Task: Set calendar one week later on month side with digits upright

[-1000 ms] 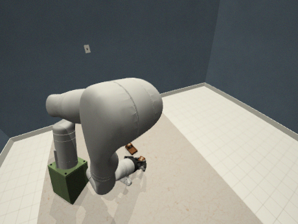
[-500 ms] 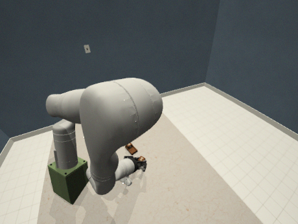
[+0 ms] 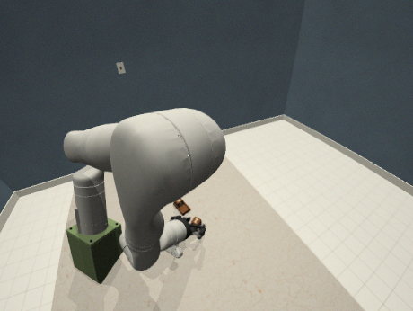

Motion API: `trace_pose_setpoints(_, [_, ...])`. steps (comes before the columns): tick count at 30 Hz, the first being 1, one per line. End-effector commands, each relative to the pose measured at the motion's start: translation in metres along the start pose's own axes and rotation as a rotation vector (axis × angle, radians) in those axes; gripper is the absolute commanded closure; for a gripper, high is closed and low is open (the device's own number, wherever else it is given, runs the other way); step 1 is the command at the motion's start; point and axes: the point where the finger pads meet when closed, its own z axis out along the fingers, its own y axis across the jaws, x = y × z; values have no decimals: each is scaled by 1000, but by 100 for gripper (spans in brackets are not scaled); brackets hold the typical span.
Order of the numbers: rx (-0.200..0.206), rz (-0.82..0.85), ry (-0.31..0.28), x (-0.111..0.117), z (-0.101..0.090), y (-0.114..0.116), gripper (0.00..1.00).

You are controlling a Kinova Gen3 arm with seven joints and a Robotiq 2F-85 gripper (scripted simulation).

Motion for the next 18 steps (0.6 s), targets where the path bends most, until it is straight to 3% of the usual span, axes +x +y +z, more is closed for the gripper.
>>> trace_pose_setpoints(1, [1, -1, 0, 0, 0, 0, 31])
trace_pose_setpoints(18, [1, -1, 0, -4, -4, 0, 31])
